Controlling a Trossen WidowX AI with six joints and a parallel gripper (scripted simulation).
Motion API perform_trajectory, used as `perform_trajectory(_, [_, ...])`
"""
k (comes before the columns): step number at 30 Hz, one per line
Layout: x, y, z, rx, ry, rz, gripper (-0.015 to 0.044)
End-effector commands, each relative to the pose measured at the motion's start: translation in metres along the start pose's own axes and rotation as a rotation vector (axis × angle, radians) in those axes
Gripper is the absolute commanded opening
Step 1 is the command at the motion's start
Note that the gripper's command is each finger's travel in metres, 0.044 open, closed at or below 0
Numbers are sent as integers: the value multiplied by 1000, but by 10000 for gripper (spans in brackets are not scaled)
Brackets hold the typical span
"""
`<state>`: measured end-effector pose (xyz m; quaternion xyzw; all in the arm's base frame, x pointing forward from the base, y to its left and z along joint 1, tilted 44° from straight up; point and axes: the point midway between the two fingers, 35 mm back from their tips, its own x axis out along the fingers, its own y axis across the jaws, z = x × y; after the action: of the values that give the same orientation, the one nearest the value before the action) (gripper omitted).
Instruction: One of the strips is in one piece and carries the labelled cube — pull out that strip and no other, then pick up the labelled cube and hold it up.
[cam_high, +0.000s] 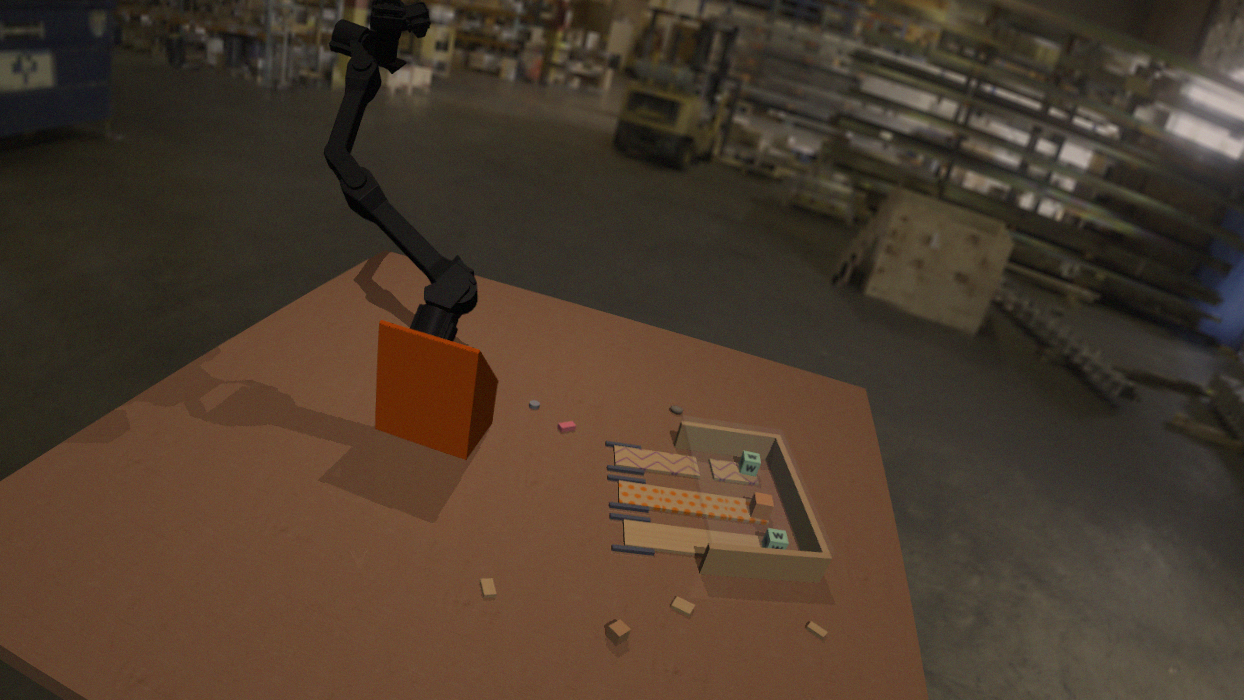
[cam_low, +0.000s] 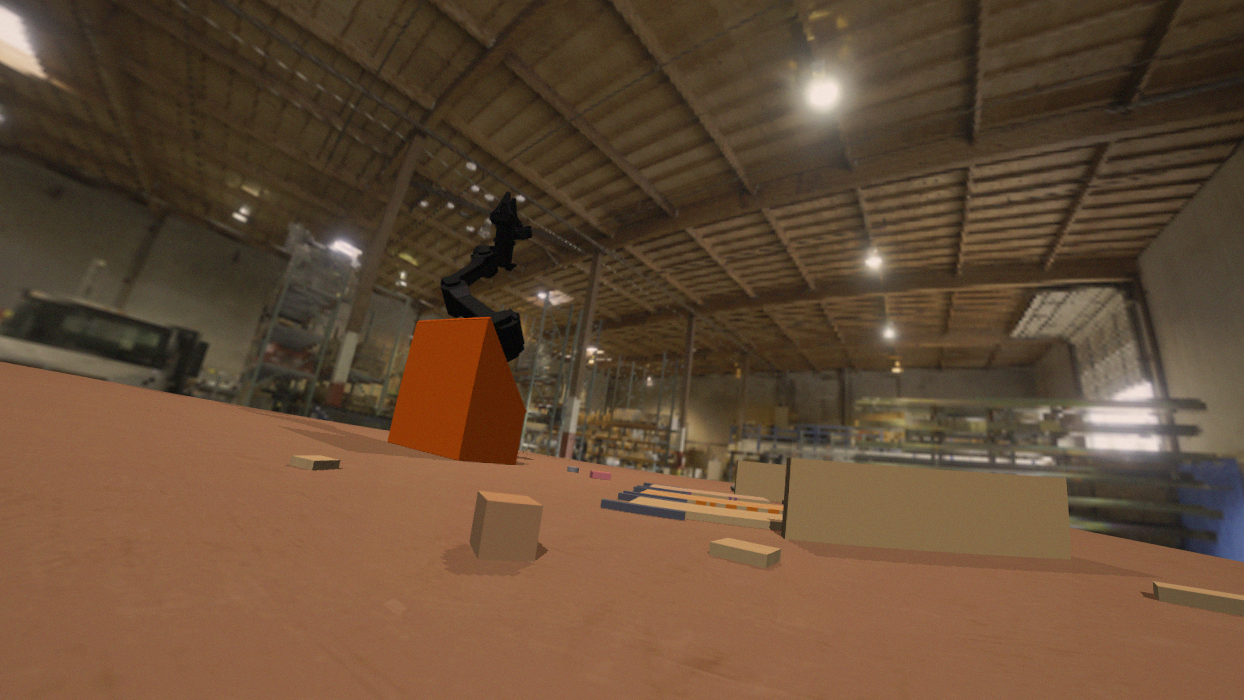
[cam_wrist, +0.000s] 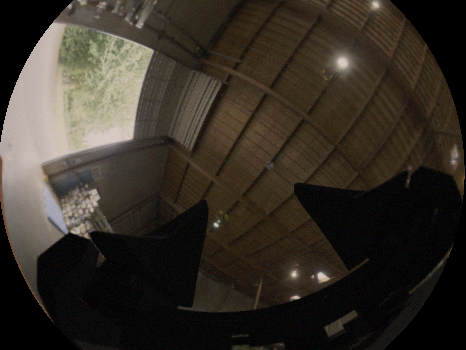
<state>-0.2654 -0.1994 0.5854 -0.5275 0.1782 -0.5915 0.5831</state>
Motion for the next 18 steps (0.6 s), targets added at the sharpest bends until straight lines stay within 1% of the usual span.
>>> perform_trajectory(1, [0,-1,3,2,-3,-4,400])
perform_trajectory(3, [1,-6,27,15,-27,-31,400])
perform_trajectory(6, [4,-13,83,47,-90,-82,400])
perform_trajectory(10, [5,-14,132,75,-155,-114,400])
perform_trajectory(14, [7,-4,200,112,-256,-134,400])
perform_trajectory(18, [8,17,267,157,-368,-128,400])
